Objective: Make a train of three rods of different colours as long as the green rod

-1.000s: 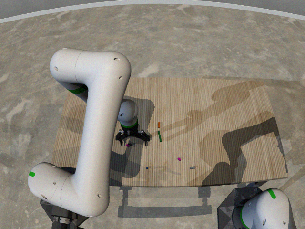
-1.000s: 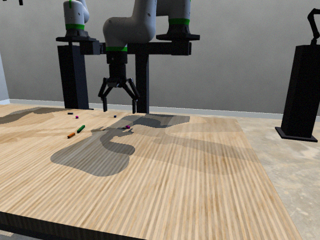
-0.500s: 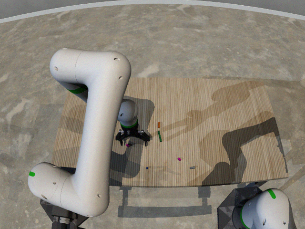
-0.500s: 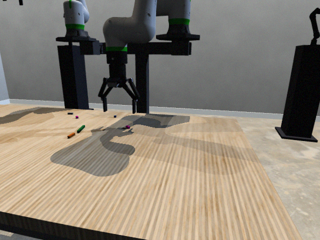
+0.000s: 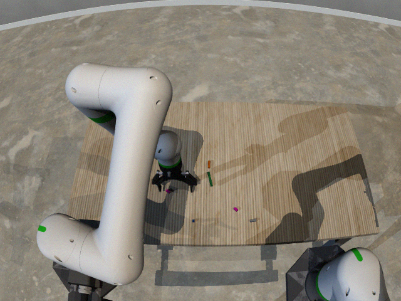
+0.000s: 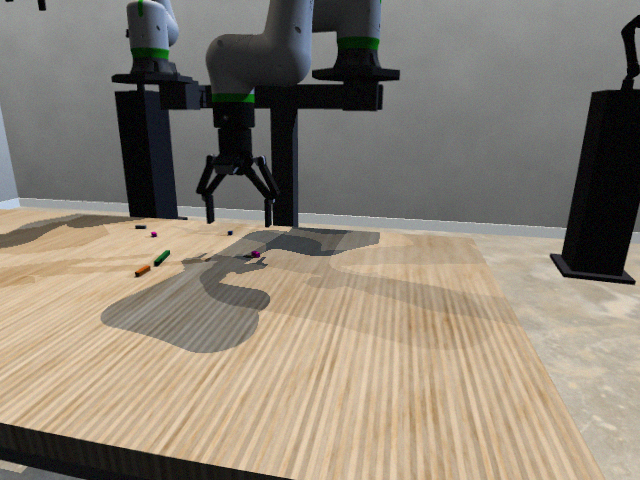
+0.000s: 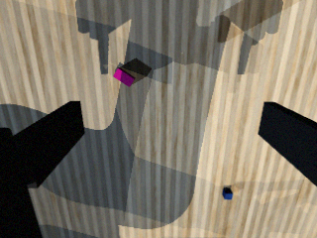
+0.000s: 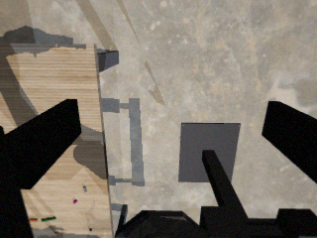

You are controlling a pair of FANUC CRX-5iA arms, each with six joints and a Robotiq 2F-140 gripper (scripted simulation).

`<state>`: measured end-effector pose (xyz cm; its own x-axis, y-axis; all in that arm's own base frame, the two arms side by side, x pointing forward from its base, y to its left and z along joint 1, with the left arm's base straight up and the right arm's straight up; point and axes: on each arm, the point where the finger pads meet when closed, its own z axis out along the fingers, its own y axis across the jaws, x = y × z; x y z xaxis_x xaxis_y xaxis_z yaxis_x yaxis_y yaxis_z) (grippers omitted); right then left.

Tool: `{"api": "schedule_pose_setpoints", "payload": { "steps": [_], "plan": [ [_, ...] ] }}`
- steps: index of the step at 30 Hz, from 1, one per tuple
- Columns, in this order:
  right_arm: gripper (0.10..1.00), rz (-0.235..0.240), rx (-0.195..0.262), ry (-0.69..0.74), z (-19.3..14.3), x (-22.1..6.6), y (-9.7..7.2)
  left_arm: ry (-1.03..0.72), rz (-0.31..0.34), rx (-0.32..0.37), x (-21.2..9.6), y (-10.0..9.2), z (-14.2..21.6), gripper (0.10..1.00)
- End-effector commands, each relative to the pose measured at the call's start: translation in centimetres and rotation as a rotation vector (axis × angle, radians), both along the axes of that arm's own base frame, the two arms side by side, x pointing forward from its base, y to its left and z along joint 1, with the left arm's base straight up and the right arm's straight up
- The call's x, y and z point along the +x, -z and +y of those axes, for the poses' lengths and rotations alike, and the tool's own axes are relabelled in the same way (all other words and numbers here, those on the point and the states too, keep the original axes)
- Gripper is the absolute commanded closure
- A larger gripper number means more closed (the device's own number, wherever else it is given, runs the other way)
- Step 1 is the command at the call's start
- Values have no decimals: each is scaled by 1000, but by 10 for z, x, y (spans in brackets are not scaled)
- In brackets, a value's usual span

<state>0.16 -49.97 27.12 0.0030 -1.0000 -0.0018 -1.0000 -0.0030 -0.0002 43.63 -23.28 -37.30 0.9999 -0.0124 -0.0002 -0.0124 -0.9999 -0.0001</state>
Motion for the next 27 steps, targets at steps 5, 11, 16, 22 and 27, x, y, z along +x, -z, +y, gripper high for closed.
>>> {"api": "schedule_pose_setpoints", "payload": {
  "steps": [5,11,16,22,27],
  "plan": [
    [98,0,-2,0,0,0,-1,0,-2,-1,1,-1,0,98],
    [98,0,-2,0,0,0,-1,162,-2,-1,12,1,-15,98],
    [98,0,-2,0,0,0,-1,288,-2,-1,21,2,-27,98],
    [98,0,-2,0,0,0,-1,492,-2,0,33,3,-46,98],
    [98,0,-2,0,0,0,-1,646,-2,0,42,3,-62,98]
  ]
}}
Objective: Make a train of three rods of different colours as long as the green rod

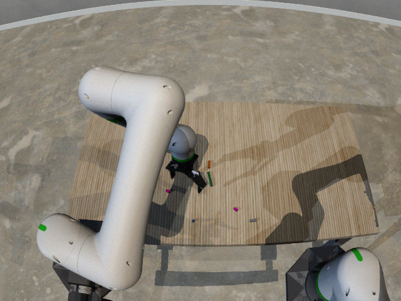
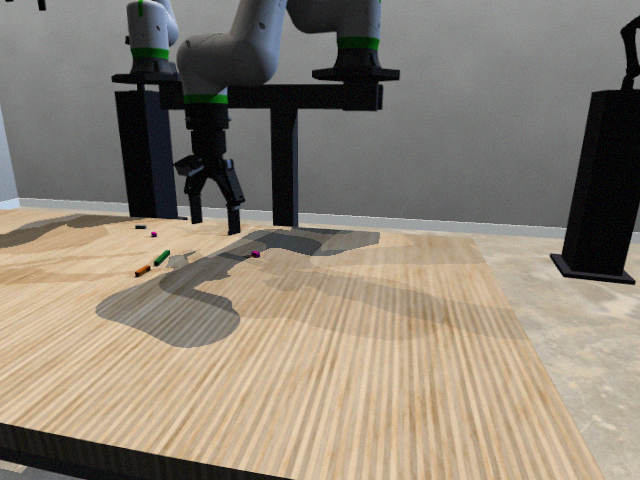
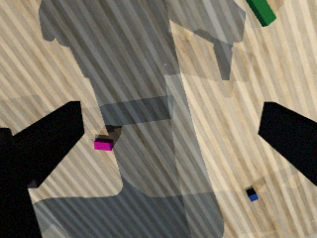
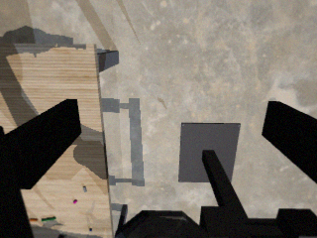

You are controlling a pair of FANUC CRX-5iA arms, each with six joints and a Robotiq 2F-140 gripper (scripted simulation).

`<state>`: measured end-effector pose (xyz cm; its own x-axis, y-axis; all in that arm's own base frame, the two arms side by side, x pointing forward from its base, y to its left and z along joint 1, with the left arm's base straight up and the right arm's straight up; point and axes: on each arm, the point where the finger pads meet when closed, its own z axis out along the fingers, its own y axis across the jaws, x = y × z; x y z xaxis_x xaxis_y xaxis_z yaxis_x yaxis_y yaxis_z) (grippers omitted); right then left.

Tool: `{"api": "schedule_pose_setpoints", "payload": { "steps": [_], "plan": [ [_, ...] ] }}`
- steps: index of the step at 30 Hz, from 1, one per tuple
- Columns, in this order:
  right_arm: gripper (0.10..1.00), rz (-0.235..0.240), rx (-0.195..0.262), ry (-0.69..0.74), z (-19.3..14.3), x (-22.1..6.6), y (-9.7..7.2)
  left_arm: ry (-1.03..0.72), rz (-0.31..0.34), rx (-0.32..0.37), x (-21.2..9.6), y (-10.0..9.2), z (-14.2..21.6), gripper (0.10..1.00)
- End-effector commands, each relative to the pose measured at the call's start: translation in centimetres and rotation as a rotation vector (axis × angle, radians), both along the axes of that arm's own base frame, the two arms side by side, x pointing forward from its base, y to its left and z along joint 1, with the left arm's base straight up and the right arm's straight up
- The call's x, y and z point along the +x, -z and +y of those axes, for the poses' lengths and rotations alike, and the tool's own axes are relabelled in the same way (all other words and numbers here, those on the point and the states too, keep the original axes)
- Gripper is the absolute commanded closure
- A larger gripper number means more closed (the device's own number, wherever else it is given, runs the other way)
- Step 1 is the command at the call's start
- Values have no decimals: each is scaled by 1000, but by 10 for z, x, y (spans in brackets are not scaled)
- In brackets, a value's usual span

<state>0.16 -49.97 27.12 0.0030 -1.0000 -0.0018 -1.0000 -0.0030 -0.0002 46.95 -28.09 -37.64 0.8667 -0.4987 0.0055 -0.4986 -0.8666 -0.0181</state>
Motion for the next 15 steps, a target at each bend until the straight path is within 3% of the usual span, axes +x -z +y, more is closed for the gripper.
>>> {"api": "schedule_pose_setpoints", "payload": {
  "steps": [1,7,8,15],
  "plan": [
    [98,0,-2,0,0,0,-1,166,13,-12,10,0,-17,98],
    [98,0,-2,0,0,0,-1,288,14,-11,17,0,-29,98],
    [98,0,-2,0,0,0,-1,377,14,-11,21,0,-38,98],
    [98,0,-2,0,0,0,-1,575,15,-9,30,-1,-60,98]
  ]
}}
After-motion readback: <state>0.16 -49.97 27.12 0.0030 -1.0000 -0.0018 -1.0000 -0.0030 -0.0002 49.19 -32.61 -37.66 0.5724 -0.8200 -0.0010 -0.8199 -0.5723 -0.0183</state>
